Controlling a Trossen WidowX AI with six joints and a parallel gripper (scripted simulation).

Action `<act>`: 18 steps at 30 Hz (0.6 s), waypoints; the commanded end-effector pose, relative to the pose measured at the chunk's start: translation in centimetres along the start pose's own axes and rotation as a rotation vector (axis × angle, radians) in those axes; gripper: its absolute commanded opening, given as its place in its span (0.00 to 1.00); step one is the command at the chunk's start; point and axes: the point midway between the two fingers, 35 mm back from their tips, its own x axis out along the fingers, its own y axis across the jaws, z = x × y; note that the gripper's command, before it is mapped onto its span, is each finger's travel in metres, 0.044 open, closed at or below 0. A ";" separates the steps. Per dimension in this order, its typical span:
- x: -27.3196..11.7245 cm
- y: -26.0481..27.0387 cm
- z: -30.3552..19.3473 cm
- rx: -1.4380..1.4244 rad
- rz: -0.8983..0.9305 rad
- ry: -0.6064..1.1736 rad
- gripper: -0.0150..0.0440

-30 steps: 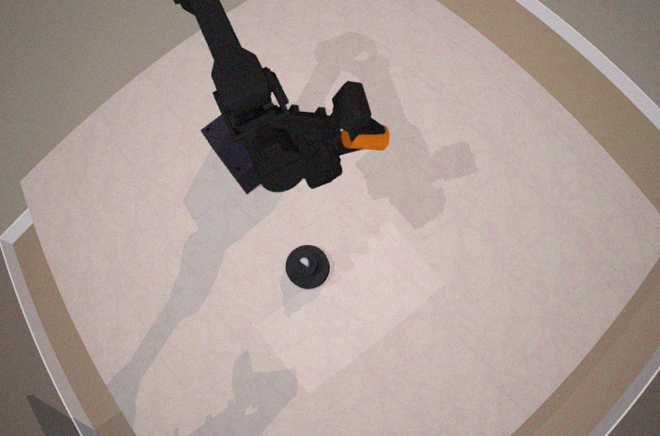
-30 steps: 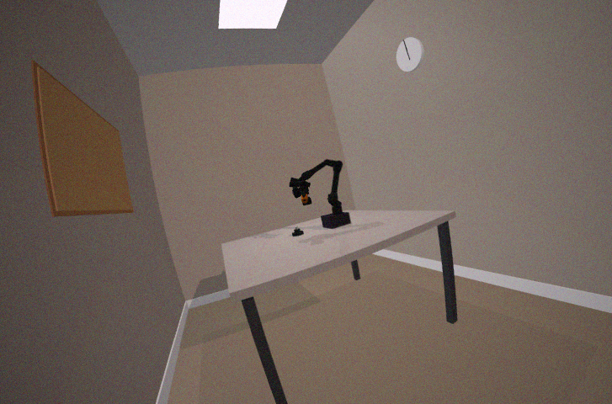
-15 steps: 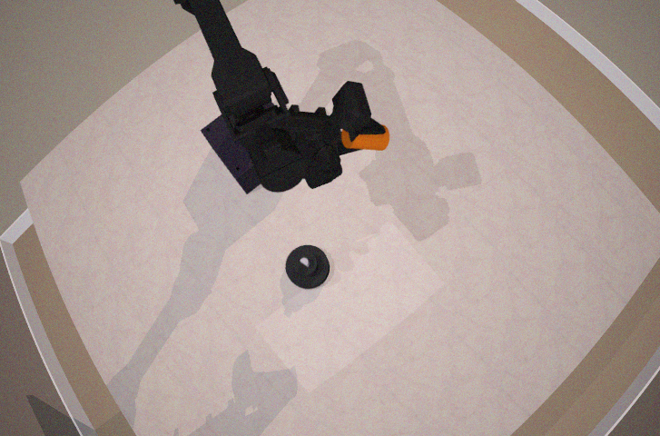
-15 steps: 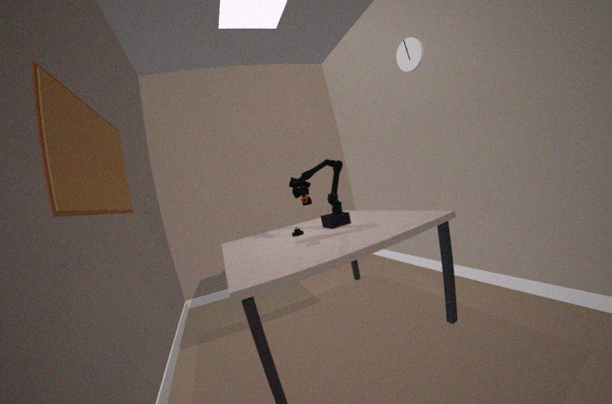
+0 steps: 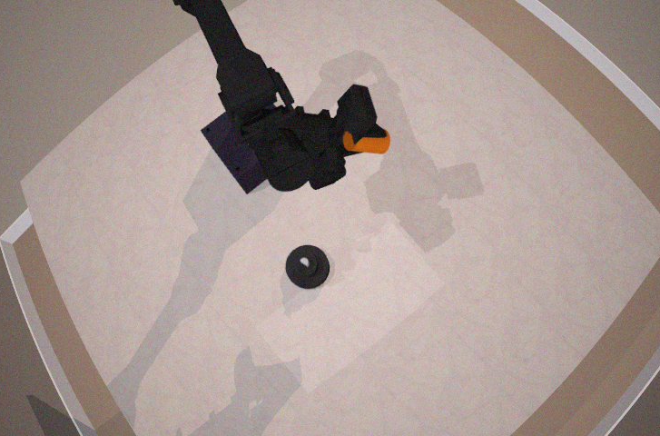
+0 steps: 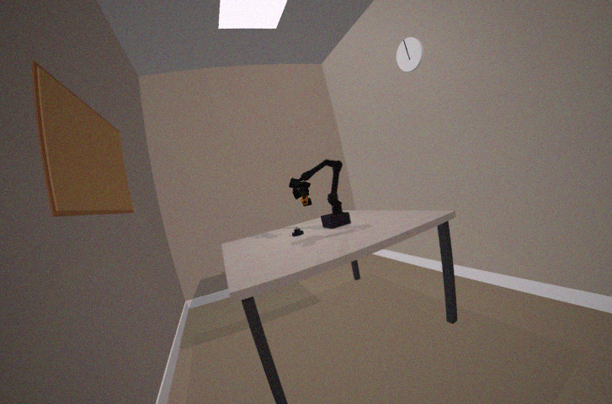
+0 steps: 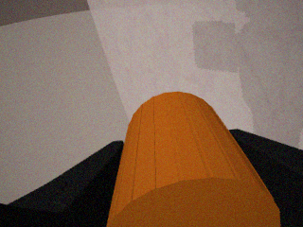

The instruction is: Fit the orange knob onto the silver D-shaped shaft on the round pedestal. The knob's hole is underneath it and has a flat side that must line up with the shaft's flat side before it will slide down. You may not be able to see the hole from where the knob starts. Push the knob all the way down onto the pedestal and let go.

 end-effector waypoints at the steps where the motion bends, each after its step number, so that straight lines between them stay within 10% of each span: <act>1: 0.6 -0.2 0.1 -0.005 -0.086 -0.002 0.25; 18: 3.5 -2.3 0.0 -0.004 -0.527 -0.002 0.25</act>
